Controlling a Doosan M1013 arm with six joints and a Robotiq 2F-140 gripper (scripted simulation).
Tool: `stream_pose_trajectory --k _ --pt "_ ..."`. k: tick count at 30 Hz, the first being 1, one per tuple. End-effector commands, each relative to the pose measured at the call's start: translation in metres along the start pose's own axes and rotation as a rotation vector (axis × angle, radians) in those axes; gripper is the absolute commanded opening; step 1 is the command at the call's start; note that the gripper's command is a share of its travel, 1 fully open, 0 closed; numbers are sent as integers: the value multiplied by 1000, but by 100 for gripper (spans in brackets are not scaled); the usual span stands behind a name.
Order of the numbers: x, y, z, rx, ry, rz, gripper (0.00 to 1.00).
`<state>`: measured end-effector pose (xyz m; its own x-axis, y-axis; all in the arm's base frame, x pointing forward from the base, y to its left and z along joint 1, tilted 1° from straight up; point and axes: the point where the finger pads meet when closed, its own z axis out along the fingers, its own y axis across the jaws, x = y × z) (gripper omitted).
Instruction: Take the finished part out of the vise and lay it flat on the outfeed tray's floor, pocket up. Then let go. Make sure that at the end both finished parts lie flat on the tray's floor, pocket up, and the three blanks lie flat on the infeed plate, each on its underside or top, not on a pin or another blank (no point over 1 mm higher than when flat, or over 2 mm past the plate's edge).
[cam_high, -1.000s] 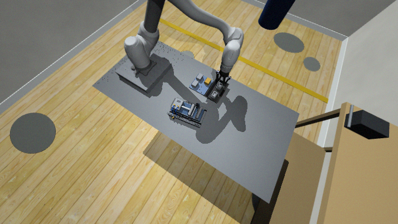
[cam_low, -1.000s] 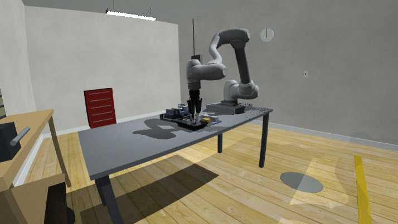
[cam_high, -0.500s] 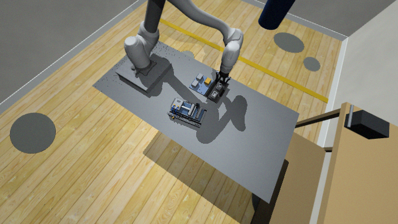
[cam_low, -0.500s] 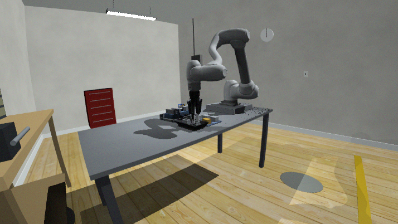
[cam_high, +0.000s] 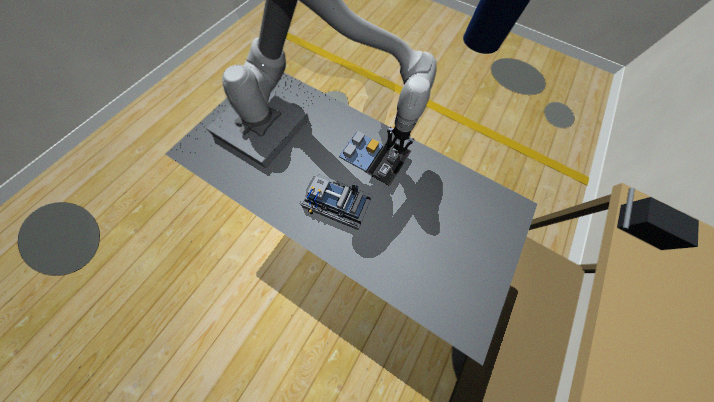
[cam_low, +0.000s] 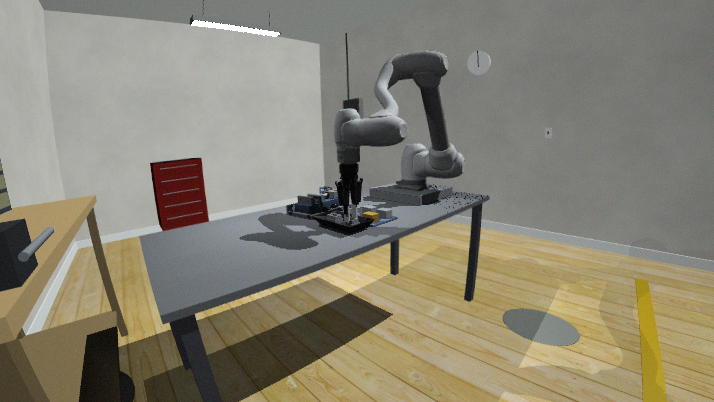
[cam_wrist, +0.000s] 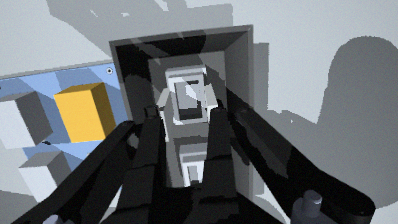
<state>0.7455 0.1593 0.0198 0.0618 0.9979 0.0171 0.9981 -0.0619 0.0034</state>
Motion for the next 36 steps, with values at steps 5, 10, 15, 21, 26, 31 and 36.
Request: stream_pose_trajectory --k 5,10,15,21,26,31,36 --pt "0 0 0 0 0 0 0" --pt "0 0 0 0 0 0 0" --pt "0 0 0 0 0 0 0" --pt "0 0 0 0 0 0 0" --pt "0 0 0 0 0 0 0" --pt "0 0 0 0 0 0 0" --pt "0 0 0 0 0 0 40"
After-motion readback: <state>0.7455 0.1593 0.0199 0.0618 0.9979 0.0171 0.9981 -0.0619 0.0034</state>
